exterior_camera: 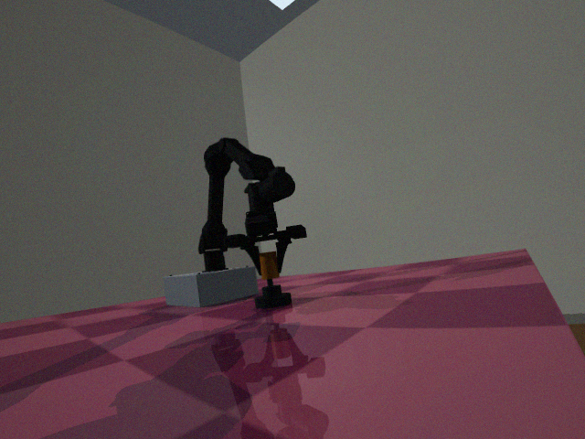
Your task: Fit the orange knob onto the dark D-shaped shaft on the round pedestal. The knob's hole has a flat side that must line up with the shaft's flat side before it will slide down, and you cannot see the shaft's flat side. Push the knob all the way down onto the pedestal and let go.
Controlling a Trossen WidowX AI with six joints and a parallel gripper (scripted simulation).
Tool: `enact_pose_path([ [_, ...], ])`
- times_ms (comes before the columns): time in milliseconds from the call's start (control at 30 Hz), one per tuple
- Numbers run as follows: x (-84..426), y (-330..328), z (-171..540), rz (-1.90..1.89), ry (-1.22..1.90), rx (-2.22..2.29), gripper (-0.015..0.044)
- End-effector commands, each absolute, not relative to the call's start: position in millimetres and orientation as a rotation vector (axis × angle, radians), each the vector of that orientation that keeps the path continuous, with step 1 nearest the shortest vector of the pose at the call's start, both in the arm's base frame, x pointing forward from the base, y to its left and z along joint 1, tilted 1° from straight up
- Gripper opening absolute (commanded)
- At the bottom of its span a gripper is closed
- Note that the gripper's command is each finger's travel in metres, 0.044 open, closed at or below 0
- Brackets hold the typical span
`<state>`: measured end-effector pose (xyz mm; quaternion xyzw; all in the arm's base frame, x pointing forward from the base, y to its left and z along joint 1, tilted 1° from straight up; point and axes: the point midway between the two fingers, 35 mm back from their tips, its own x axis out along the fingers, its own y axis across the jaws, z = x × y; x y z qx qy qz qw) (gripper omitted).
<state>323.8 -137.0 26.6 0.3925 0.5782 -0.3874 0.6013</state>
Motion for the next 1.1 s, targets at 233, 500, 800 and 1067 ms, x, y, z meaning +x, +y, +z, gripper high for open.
enact_pose_path([
  [233, 326.4, -137.5, 25.4, -0.901, 1.331, 0.915, 0.0000],
  [500, 326.1, -137.4, 28.4, -0.901, 1.331, 0.915, 0.0000],
  [800, 323.5, -136.4, 30.8, -1.025, 1.270, 1.044, 0.0000],
  [1067, 319.2, -135.2, 27.1, -1.055, 1.254, 1.076, 0.0000],
])
